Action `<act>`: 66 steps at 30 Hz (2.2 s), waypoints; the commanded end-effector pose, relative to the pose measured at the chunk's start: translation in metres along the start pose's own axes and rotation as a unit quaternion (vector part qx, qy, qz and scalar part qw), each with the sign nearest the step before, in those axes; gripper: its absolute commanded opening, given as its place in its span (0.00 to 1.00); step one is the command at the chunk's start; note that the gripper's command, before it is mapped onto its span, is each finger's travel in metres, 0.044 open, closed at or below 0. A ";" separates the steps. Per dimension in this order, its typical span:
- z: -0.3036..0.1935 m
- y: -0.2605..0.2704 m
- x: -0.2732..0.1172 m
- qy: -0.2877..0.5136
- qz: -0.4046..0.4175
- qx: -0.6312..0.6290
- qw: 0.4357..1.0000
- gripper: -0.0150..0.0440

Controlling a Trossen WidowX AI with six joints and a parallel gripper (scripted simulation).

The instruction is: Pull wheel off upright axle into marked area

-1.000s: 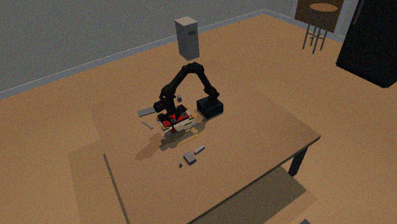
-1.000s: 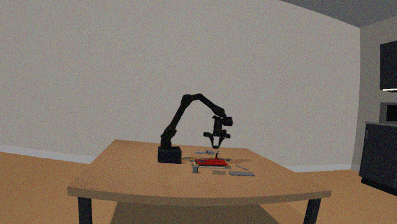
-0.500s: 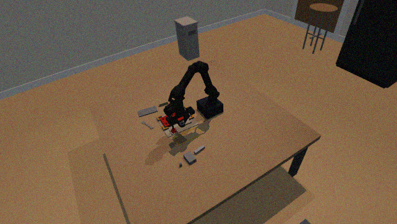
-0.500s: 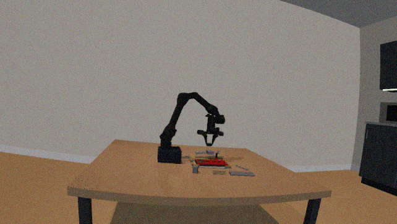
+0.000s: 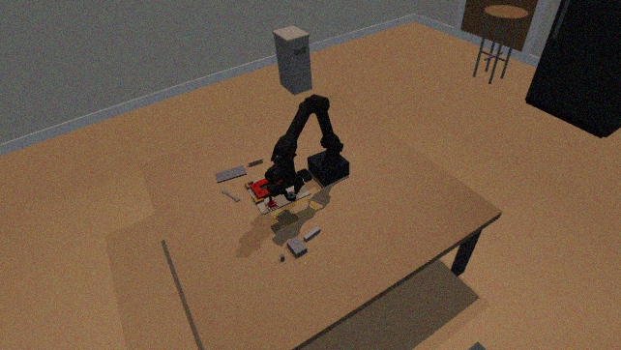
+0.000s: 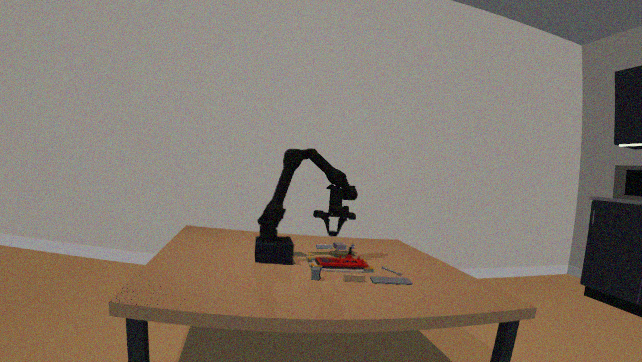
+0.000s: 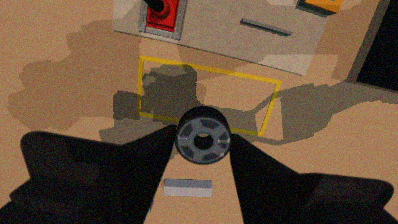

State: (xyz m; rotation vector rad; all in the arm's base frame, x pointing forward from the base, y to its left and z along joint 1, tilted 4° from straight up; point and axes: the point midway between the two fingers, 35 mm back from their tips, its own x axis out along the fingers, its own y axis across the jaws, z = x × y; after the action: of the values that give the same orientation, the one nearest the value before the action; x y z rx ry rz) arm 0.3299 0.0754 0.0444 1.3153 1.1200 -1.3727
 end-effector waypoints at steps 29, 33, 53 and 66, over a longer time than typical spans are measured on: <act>0.000 -0.003 0.095 -0.002 -0.004 0.000 1.000 0.48; 0.000 -0.003 0.095 -0.002 -0.004 0.000 1.000 0.65; 0.013 -0.031 0.020 0.000 -0.005 -0.008 1.000 1.00; 0.035 -0.083 -0.011 -0.002 -0.008 0.002 1.000 1.00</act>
State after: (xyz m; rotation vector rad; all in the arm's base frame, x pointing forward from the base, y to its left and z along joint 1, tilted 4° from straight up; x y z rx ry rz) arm 0.2509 0.0575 0.0573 1.3095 1.1257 -1.3763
